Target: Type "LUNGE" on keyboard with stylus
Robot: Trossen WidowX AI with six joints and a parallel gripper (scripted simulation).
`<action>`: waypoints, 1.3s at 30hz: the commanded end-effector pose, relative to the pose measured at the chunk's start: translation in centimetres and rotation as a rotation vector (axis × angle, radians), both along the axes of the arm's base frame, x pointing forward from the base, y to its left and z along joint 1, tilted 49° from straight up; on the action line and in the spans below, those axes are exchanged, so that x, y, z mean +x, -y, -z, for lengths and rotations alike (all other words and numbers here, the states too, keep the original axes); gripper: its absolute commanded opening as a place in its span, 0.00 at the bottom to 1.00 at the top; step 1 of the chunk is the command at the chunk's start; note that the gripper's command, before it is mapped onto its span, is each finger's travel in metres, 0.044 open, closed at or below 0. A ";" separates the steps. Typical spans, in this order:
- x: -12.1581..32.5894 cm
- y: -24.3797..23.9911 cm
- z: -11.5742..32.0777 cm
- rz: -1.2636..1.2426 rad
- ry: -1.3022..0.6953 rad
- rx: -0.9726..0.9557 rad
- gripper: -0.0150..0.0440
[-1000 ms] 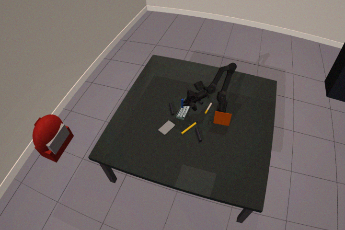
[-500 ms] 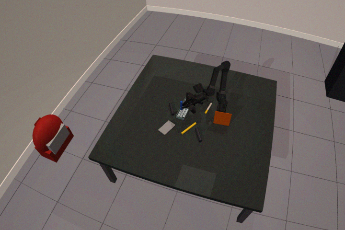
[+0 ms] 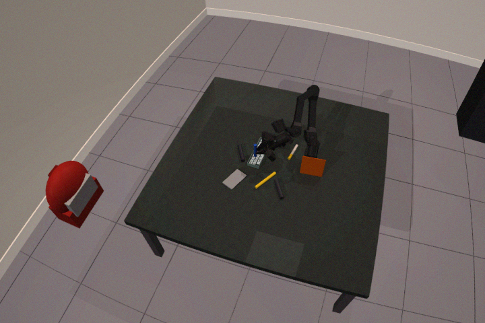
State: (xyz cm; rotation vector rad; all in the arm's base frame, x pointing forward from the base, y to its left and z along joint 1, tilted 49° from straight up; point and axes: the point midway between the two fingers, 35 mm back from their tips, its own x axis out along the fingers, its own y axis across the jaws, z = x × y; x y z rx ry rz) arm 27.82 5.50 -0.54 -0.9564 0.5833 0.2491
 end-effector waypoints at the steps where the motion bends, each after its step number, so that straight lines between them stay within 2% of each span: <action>1: -0.1 0.0 0.1 -0.006 -0.002 -0.001 0.25; 13: -0.1 0.0 0.1 -0.006 -0.002 -0.001 0.25; 16: -0.1 0.1 0.0 -0.006 -0.002 -0.001 0.39; 17: -0.1 0.1 0.0 -0.006 -0.002 -0.001 0.39; 39: 0.1 1.1 0.8 -0.006 -0.002 -0.002 0.39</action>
